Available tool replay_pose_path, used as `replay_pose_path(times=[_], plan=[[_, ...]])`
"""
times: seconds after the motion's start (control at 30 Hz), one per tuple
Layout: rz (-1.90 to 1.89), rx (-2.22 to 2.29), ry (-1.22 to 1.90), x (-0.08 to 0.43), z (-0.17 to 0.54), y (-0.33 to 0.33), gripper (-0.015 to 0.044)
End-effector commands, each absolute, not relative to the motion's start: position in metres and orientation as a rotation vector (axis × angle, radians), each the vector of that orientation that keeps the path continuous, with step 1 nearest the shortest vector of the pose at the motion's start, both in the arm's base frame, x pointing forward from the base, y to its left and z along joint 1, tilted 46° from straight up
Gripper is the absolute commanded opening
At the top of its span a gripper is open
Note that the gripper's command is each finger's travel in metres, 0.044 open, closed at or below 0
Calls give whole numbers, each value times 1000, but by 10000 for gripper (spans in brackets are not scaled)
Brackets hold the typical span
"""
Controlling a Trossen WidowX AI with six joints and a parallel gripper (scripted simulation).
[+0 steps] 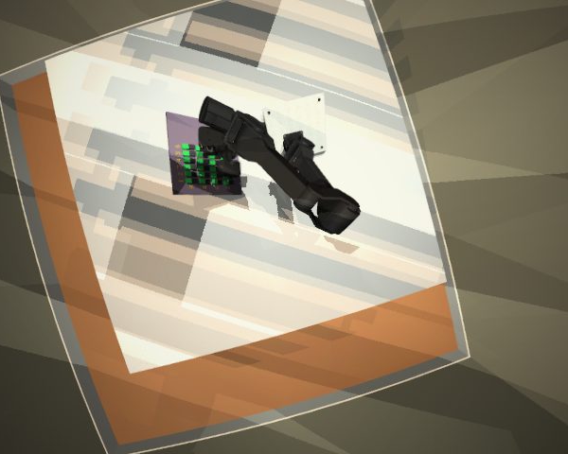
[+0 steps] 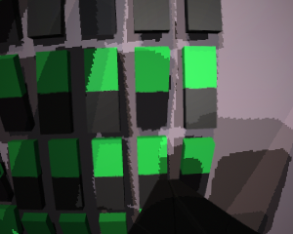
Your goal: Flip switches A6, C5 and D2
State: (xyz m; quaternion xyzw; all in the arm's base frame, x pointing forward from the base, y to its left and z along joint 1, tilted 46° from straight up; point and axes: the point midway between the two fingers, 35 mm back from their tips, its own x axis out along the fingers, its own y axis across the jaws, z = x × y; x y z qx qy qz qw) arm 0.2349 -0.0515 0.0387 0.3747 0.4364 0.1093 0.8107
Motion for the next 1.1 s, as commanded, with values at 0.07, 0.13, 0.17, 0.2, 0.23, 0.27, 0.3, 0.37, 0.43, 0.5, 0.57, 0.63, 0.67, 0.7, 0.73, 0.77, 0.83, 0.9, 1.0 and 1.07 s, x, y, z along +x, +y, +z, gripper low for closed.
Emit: replay_pose_path(times=[0.07,0.13,0.17,0.2,0.23,0.27,0.3,0.37,0.43,0.5,0.57,0.63,0.67,0.7,0.73,0.77,0.83,0.9,1.0,1.07], plan=[[227,793,893,209,71,-74,0],[227,793,893,209,71,-74,0],[227,793,893,209,71,-74,0],[227,793,893,209,71,-74,0],[227,793,893,209,71,-74,0],[227,793,893,209,72,-73,0],[226,793,894,208,74,-70,0],[225,792,897,205,81,-58,0],[225,793,898,201,88,-44,0],[225,794,898,196,93,-31,0],[227,796,897,191,98,-18,0],[228,797,895,187,100,-10,0],[228,798,895,186,100,-9,0],[228,798,895,186,100,-9,0],[228,798,895,186,100,-9,0],[228,797,896,187,99,-9,0],[231,795,905,193,93,-6,0],[236,794,914,203,84,2,0],[240,796,917,209,79,8,0],[240,796,917,209,79,8,0]])
